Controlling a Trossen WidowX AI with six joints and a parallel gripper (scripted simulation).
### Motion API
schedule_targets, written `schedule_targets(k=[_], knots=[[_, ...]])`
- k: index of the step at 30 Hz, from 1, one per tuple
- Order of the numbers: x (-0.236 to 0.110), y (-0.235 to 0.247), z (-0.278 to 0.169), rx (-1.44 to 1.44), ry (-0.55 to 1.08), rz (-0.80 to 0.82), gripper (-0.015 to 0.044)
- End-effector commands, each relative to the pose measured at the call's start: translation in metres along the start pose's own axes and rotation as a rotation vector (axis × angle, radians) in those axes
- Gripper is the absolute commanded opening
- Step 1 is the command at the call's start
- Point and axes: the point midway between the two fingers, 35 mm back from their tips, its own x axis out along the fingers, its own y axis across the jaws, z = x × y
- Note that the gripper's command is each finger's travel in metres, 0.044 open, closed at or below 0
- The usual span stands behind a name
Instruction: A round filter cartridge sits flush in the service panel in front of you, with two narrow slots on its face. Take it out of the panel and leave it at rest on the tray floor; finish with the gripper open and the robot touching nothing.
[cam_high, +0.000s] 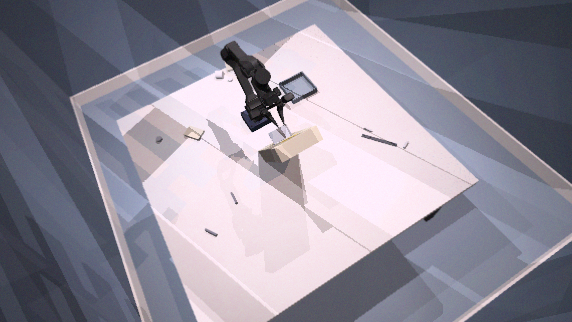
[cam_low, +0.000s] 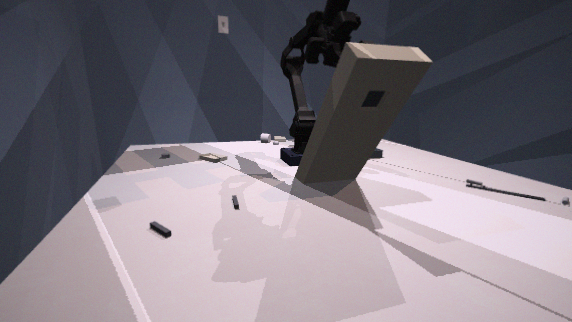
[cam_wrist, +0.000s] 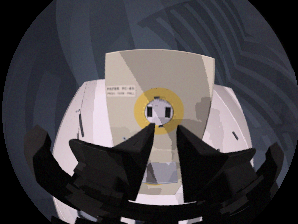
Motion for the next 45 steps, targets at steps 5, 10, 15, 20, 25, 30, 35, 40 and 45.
schedule_targets(k=[5,10,15,20,25,30,35,40,45], knots=[[-0.004,0.006,-0.006,-0.053,0.024,0.026,0.0113],[0.001,0.006,-0.005,-0.053,0.023,0.026,0.0113],[0.010,0.006,-0.005,-0.053,0.023,0.026,0.0113],[0.018,0.007,-0.005,-0.053,0.022,0.026,0.0113],[0.026,0.007,-0.005,-0.053,0.022,0.026,0.0113],[0.034,0.007,-0.005,-0.053,0.021,0.026,0.0113],[0.041,0.007,-0.005,-0.053,0.021,0.026,0.0113],[0.049,0.007,-0.006,-0.053,0.020,0.026,0.0113],[0.052,0.007,-0.006,-0.053,0.020,0.026,0.0113]])
